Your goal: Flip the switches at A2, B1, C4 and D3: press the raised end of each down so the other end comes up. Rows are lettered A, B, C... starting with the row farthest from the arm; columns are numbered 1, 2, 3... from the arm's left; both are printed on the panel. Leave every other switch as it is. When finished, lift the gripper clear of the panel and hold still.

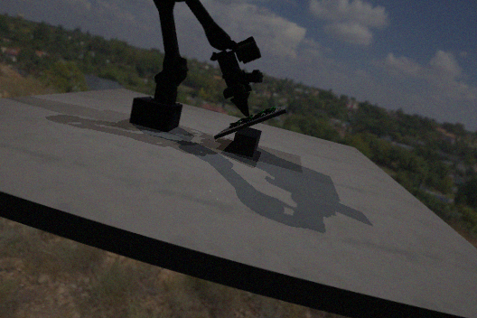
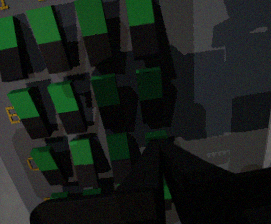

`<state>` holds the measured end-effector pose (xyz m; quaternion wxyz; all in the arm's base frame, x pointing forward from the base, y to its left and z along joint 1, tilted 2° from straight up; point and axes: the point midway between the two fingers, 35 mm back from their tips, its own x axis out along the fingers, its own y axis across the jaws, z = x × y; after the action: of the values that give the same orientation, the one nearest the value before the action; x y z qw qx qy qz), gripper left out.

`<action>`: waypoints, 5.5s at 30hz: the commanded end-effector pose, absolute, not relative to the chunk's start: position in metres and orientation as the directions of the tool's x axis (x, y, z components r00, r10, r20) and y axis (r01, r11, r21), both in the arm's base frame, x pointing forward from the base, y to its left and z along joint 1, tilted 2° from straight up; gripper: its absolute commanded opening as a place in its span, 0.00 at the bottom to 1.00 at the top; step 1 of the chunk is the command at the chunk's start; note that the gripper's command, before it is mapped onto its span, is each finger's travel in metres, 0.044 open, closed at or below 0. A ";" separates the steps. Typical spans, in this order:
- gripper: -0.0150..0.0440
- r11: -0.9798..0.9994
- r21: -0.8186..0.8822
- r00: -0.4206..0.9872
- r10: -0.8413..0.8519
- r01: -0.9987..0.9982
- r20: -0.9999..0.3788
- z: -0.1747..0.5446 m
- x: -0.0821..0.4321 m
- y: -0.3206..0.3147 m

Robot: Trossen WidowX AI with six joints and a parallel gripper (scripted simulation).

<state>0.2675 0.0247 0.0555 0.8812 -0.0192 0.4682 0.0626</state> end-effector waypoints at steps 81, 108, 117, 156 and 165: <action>0.25 0.992 0.026 0.570 0.094 -0.126 -0.816 0.101 0.232 0.019; 0.25 0.992 0.029 0.589 0.098 -0.126 -0.802 0.039 0.200 0.043; 0.25 0.992 0.029 0.590 0.098 -0.126 -0.802 0.031 0.205 0.043; 0.25 0.992 0.029 0.590 0.098 -0.126 -0.801 0.019 0.214 0.045; 0.25 0.992 0.029 0.590 0.098 -0.126 -0.801 0.019 0.214 0.045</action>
<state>0.2144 0.0452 0.0196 0.8917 -0.0135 0.4480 0.0625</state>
